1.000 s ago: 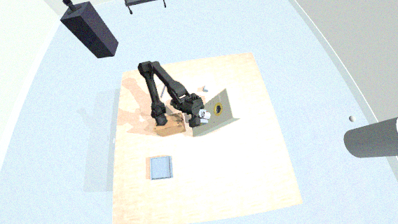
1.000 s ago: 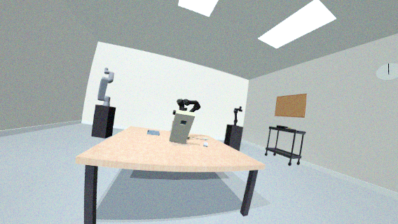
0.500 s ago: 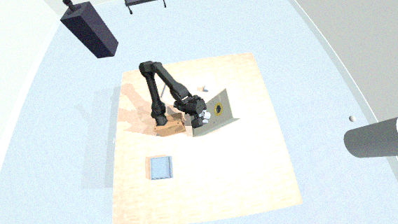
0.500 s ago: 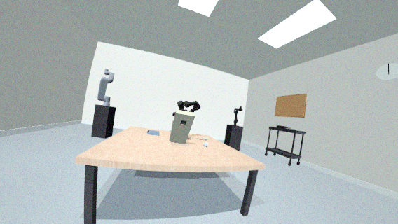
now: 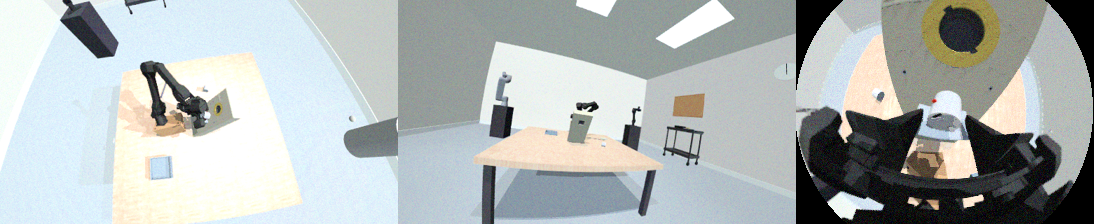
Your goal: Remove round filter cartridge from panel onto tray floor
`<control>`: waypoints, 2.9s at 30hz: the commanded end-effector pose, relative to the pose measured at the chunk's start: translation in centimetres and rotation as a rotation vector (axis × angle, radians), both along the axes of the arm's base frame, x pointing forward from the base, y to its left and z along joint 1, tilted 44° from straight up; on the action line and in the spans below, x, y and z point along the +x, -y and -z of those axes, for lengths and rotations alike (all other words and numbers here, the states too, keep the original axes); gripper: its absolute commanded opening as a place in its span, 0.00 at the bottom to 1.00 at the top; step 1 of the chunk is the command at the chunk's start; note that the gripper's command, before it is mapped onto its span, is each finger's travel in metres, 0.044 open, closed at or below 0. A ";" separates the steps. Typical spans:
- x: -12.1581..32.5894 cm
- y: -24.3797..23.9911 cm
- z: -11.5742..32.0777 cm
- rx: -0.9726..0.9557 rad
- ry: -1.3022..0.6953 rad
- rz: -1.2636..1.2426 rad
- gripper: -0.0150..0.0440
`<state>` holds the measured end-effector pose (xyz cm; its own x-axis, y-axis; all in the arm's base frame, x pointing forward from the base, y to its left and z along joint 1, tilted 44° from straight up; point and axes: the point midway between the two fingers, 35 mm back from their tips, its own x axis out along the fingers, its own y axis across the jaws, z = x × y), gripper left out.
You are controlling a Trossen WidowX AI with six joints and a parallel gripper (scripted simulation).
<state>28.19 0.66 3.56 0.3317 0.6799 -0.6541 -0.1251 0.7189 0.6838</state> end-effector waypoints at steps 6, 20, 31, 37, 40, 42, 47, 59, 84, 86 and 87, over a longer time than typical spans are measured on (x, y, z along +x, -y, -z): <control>0.0 -0.1 0.1 0.000 -0.001 0.000 0.65; 0.9 0.5 -0.6 0.001 -0.001 0.000 0.25; 1.3 3.3 -3.2 -0.006 -0.005 0.002 0.25; 0.3 5.7 -5.6 -0.006 -0.006 0.002 0.25; -0.3 6.8 -6.9 -0.002 -0.006 0.001 0.25; -0.6 7.3 -7.5 0.000 -0.005 0.001 0.25; -0.2 8.3 -6.3 -0.002 -0.004 0.001 0.25; 0.7 11.9 -1.7 -0.005 -0.002 0.001 0.25; -10.1 23.6 10.0 -0.200 -0.672 0.720 0.25; -11.4 24.4 10.8 -0.216 -0.729 0.798 0.25; -11.8 24.7 11.0 -0.221 -0.743 0.820 0.25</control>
